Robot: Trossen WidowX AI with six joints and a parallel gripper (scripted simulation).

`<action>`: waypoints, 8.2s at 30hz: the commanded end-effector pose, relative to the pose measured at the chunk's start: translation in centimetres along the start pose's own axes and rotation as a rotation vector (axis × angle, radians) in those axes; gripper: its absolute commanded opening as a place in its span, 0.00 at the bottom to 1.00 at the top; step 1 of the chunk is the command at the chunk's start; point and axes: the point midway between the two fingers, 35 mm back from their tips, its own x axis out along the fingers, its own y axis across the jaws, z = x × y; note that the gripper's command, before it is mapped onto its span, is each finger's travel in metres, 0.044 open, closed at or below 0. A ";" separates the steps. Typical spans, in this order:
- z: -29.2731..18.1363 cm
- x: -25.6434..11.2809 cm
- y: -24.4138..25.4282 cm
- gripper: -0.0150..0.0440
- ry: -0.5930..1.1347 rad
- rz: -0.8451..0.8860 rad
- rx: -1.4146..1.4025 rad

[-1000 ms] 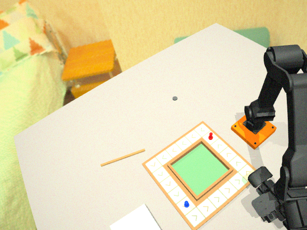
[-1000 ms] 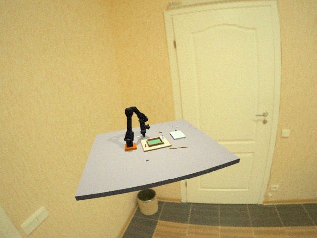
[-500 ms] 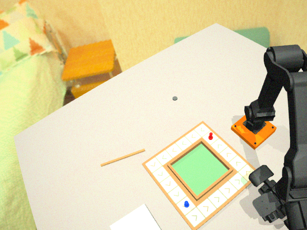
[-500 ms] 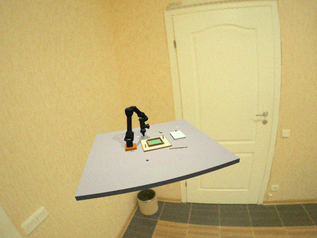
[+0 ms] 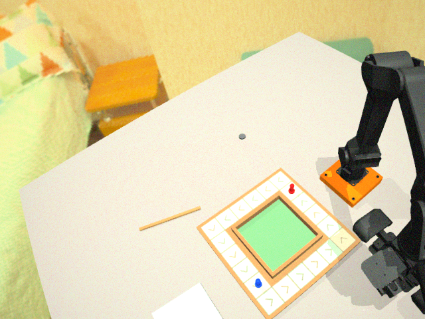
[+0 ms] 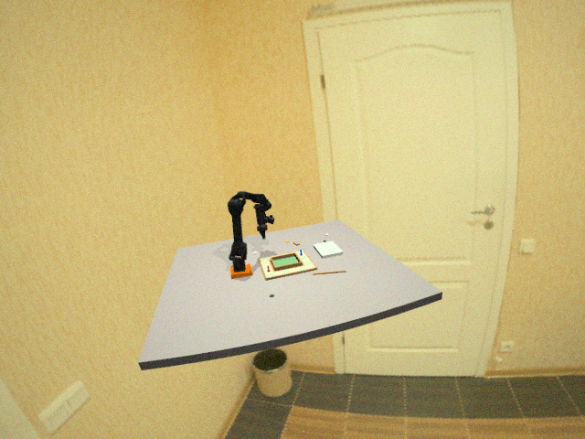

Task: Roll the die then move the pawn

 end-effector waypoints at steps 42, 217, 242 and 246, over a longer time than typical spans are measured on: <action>9.5 0.8 -13.9 0.25 -0.002 -0.013 -0.081; 0.8 8.9 -30.2 0.46 -0.007 -0.020 0.128; 1.6 4.0 -30.6 0.25 -0.008 -0.021 0.128; 1.6 2.1 -30.6 0.25 -0.008 -0.021 0.127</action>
